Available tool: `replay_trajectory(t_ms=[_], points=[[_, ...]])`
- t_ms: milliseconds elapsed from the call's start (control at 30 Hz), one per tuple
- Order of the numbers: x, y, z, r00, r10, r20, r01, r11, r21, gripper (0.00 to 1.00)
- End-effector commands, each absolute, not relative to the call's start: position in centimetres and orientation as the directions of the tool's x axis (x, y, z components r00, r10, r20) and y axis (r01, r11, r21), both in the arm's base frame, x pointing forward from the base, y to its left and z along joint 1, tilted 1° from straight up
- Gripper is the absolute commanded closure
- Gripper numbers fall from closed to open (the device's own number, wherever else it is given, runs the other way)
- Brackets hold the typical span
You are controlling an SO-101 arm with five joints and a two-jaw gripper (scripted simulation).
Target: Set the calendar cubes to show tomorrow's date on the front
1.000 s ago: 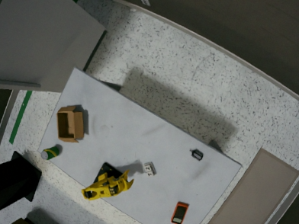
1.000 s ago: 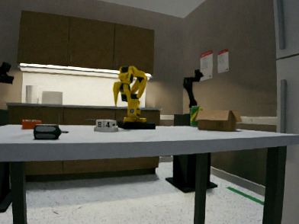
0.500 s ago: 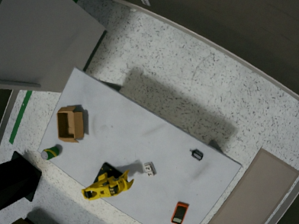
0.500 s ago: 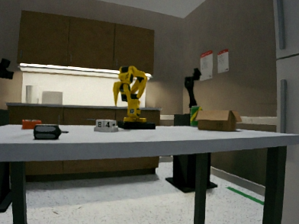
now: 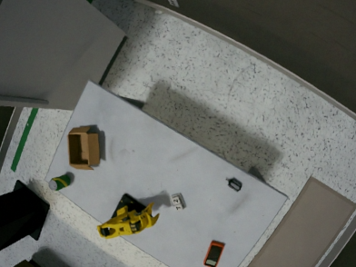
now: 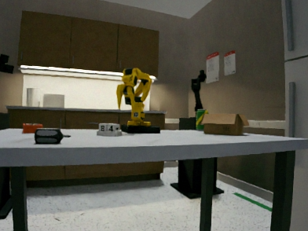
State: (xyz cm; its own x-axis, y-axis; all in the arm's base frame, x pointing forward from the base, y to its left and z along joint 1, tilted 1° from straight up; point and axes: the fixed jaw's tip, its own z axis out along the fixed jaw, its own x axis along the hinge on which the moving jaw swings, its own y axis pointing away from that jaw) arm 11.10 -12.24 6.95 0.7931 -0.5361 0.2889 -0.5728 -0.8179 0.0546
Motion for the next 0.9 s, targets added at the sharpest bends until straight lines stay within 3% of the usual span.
replay_trajectory(t_ms=[0,867], points=[[10.7,-12.0,6.7,0.798,-0.538,0.272,-0.571,-0.819,0.053,0.70],[11.4,-12.7,13.4,0.630,-0.369,0.683,-0.603,-0.787,0.132,0.65]])
